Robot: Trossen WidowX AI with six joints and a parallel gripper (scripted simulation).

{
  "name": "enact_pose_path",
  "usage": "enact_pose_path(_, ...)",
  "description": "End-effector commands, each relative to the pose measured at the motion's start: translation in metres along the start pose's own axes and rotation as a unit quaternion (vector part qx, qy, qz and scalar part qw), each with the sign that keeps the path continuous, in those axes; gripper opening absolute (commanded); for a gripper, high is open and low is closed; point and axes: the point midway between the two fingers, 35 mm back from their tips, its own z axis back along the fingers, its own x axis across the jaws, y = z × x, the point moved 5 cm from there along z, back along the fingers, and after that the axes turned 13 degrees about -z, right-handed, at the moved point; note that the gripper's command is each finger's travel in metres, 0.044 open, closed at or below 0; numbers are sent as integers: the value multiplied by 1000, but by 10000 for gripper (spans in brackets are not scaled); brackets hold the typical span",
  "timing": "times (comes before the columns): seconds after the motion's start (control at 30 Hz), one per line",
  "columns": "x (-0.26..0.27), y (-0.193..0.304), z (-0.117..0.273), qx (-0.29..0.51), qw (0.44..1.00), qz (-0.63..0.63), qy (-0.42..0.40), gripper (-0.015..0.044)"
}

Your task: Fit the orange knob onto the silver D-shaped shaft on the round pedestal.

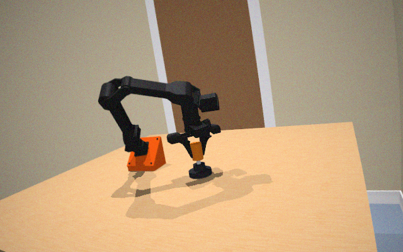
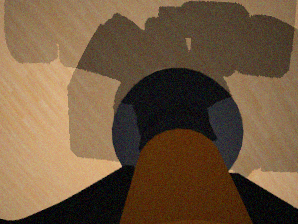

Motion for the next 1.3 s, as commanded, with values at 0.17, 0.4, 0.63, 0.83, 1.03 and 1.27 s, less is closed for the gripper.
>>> enact_pose_path(0.17, 0, -1, -1, -3, 1000, 1, 0, 0)
enact_pose_path(0.4, 0, -1, -1, -3, 1000, 1, 0, 0)
enact_pose_path(0.63, 0, -1, -1, -3, 1000, 1, 0, 0)
enact_pose_path(0.83, 0, -2, 4, -3, 1000, -6, 0, 0)
enact_pose_path(1.03, 1, -2, 6, -3, 1000, -30, 0, 0)
enact_pose_path(1.27, 1, 0, 3, -3, 999, -33, 0, 0)
